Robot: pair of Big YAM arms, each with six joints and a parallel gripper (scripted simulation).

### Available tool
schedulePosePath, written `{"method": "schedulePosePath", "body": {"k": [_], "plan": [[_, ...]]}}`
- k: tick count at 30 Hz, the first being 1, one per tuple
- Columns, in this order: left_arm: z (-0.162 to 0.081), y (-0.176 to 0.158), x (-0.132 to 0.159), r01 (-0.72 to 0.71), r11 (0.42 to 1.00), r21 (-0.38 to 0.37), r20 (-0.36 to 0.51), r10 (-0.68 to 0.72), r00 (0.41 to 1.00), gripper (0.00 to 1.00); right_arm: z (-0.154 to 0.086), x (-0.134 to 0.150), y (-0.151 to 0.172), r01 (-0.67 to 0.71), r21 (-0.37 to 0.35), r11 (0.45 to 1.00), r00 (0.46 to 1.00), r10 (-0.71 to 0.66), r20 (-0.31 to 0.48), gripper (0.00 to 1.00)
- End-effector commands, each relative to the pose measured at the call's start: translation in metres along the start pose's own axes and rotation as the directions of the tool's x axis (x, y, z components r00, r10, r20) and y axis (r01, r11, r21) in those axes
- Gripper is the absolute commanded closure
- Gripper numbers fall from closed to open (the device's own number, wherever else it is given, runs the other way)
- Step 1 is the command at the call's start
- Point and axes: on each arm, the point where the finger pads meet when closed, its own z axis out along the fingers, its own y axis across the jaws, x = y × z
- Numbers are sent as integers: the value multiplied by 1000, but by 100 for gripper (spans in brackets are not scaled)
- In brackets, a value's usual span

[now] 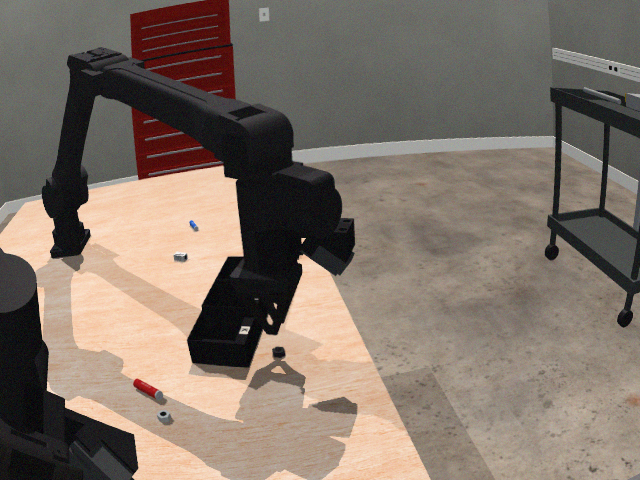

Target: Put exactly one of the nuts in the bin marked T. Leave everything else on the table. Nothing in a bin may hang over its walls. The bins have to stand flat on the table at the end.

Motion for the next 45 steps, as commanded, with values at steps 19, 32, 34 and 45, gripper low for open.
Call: {"method": "schedulePosePath", "body": {"k": [19,32,34,45], "plan": [[9,-10,-18,2,1000,14,30,-3,1000,70,3,7,-1,-11,-3,1000,1000,11,-14,0],[10,-15,-24,2,1000,11,25,-2,1000,70,3,7,-1,-11,-3,1000,1000,11,-14,0],[-1,-16,-26,2,1000,18,39,-3,999,70,3,7,-1,-11,-3,1000,1000,11,-14,0],[-27,-18,-26,1,999,34,72,-3,997,70,3,7,-1,-11,-3,1000,1000,11,-14,0]]}}
